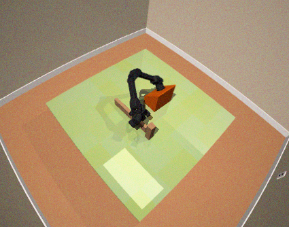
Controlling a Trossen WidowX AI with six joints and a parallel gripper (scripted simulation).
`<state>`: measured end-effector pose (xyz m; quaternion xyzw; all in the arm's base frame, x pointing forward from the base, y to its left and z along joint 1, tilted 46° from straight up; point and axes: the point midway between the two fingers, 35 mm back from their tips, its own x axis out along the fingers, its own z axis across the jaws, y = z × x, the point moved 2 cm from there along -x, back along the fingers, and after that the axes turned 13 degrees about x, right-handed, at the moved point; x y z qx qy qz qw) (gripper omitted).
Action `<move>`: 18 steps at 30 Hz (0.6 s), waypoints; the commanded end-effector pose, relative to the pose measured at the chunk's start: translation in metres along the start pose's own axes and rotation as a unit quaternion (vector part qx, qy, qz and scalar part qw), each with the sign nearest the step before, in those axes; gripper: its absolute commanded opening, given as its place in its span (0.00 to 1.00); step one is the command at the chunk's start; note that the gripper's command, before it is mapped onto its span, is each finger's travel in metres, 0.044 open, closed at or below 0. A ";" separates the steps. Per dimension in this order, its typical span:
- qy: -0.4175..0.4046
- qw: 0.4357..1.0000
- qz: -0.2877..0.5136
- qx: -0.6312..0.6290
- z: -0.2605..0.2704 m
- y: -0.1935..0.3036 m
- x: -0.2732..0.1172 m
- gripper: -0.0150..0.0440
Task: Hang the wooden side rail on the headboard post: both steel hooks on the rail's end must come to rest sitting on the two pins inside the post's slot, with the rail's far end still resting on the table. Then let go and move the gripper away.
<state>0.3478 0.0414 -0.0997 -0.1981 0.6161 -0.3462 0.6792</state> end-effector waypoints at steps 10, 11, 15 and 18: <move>-0.004 1.000 0.004 0.001 0.002 0.005 -0.004 0.25; -0.004 1.000 0.004 0.001 0.002 0.005 -0.004 0.25; -0.004 1.000 0.004 0.001 0.001 0.006 -0.004 0.25; -0.004 1.000 0.004 0.001 0.001 0.006 -0.004 0.25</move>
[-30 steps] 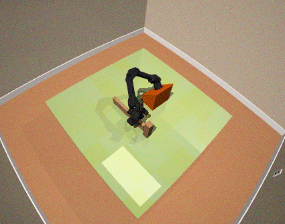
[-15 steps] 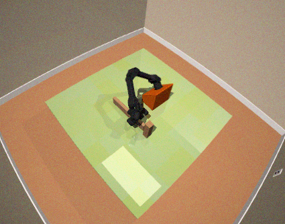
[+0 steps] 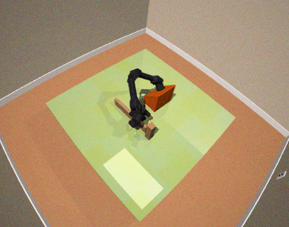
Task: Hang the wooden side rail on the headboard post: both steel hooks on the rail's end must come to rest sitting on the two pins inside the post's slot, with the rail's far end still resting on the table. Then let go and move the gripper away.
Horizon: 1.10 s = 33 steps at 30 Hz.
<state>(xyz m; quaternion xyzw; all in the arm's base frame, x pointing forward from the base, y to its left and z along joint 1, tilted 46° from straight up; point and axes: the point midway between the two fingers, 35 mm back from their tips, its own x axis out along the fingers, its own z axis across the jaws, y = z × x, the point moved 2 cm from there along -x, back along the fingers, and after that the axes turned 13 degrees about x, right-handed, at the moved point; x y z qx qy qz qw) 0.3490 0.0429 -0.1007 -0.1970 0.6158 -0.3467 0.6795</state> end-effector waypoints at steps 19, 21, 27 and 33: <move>-0.004 1.000 0.004 0.000 -0.003 0.005 -0.001 0.25; -0.004 1.000 0.004 0.000 -0.003 0.006 -0.001 0.25; -0.004 1.000 0.004 0.000 -0.004 0.006 -0.001 0.25; -0.004 1.000 0.004 0.000 -0.003 0.007 -0.002 0.25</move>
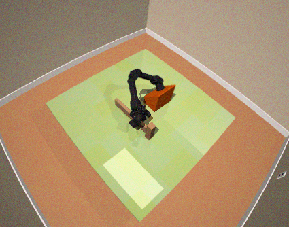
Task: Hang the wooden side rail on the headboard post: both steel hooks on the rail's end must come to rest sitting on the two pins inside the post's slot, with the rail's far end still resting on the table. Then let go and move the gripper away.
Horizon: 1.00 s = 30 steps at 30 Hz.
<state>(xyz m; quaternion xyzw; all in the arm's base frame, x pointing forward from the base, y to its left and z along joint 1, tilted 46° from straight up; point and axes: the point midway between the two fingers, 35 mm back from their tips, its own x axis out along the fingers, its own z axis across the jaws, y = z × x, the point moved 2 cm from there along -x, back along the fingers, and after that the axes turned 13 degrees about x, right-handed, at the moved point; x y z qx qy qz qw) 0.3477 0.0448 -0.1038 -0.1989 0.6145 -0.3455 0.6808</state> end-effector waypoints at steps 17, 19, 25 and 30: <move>-0.001 1.000 0.004 0.001 0.000 0.005 -0.004 0.25; -0.001 1.000 0.004 0.001 0.000 0.005 -0.004 0.25; -0.001 1.000 0.004 0.001 0.000 0.006 -0.004 0.25; -0.001 1.000 0.004 0.001 0.001 0.006 -0.005 0.25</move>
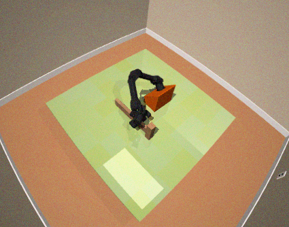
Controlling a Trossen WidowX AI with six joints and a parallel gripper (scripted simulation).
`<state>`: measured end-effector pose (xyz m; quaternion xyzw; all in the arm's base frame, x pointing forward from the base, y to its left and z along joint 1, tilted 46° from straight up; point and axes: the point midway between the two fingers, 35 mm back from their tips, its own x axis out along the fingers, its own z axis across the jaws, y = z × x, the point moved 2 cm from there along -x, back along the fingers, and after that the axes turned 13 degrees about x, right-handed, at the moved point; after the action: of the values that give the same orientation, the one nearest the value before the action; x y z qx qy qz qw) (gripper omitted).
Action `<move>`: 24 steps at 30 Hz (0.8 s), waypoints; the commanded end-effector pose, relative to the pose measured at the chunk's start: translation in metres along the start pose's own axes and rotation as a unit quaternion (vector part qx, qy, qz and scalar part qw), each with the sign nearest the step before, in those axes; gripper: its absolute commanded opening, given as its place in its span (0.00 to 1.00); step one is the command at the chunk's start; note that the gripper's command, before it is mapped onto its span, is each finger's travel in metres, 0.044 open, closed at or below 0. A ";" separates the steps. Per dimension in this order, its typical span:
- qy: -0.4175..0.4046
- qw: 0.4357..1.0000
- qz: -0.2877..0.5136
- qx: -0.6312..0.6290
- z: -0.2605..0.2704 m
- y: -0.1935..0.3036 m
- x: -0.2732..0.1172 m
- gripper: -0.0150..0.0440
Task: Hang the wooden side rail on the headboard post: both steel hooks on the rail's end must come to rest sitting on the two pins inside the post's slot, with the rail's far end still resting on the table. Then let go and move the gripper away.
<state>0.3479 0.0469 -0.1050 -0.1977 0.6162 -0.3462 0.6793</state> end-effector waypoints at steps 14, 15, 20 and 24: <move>-0.004 1.000 0.004 0.001 0.001 0.006 -0.004 0.25; -0.004 1.000 0.004 0.001 0.001 0.006 -0.004 0.25; -0.004 1.000 0.004 0.001 0.000 0.006 -0.003 0.25; -0.004 1.000 0.004 0.001 -0.001 0.006 -0.003 0.25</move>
<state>0.3486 0.0487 -0.1066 -0.1974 0.6160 -0.3462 0.6795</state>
